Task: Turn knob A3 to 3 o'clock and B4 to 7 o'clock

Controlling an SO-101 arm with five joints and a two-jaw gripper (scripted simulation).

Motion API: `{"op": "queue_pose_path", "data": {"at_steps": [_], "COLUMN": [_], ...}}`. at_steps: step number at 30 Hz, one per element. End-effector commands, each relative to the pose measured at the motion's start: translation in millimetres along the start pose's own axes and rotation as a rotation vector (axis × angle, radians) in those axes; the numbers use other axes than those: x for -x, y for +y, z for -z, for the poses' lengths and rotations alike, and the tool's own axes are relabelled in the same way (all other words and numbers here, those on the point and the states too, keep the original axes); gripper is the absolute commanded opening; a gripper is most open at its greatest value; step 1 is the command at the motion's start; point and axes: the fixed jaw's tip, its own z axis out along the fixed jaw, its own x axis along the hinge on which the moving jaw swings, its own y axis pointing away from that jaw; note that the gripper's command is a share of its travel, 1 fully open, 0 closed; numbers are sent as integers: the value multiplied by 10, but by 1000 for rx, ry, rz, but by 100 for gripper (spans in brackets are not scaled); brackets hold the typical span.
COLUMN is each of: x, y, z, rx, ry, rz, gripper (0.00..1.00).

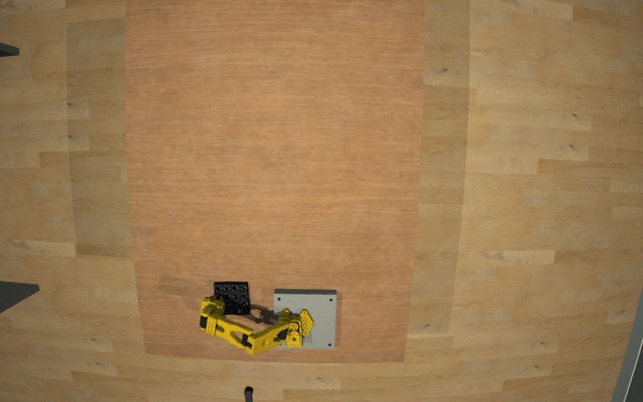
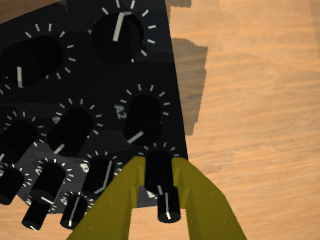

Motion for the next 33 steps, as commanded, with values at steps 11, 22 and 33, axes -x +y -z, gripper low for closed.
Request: {"op": "queue_pose_path", "data": {"at_steps": [11, 22, 33], "x": [-22, -22, -21], "y": [58, 52, 44], "z": [-34, 12, 130], "rx": [28, 28, 28], "ry": [-1, -1, -1], "rz": [-15, -15, -15], "gripper": [8, 8, 8]}}
